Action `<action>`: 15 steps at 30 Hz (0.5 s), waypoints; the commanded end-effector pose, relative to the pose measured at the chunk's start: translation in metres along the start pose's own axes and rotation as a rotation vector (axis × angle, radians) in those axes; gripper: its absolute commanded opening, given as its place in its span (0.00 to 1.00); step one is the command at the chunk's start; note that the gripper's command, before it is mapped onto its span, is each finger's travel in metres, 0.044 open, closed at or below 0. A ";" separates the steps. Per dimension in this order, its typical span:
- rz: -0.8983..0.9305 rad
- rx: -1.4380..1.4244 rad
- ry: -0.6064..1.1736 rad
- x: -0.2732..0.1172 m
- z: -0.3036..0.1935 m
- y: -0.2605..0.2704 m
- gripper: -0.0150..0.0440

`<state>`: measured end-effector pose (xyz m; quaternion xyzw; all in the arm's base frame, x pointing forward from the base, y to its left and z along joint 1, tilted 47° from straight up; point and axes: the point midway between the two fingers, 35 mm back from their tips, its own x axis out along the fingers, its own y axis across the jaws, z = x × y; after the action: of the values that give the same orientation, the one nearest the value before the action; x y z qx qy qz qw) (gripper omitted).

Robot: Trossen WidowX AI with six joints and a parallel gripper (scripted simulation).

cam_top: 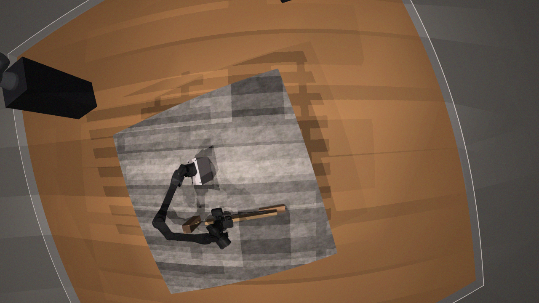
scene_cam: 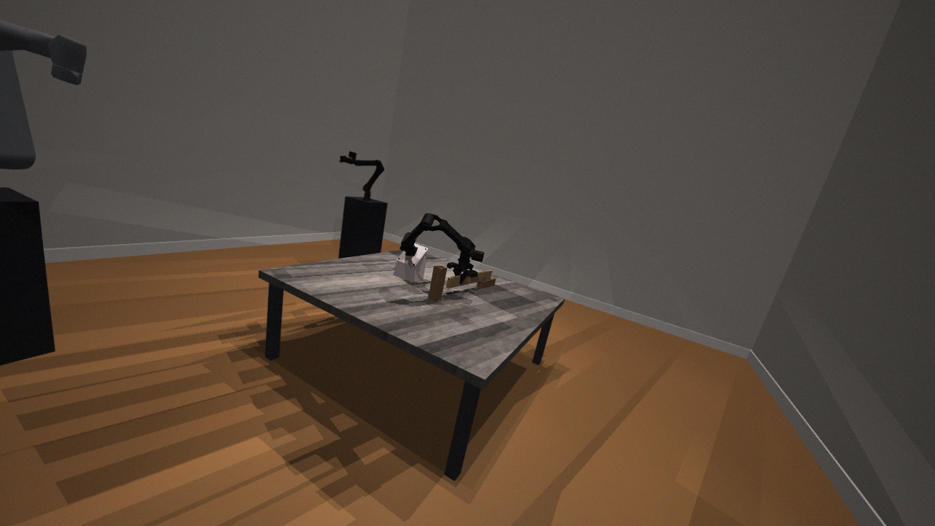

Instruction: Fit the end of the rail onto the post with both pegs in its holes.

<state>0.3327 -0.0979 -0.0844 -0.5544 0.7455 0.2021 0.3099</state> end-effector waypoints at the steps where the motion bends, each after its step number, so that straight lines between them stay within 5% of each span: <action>1: -0.005 -0.001 -0.005 -0.003 0.000 0.000 0.25; 15: -0.005 -0.001 -0.005 -0.001 0.002 0.000 0.25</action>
<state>0.3325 -0.0979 -0.0845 -0.5544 0.7454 0.2020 0.3101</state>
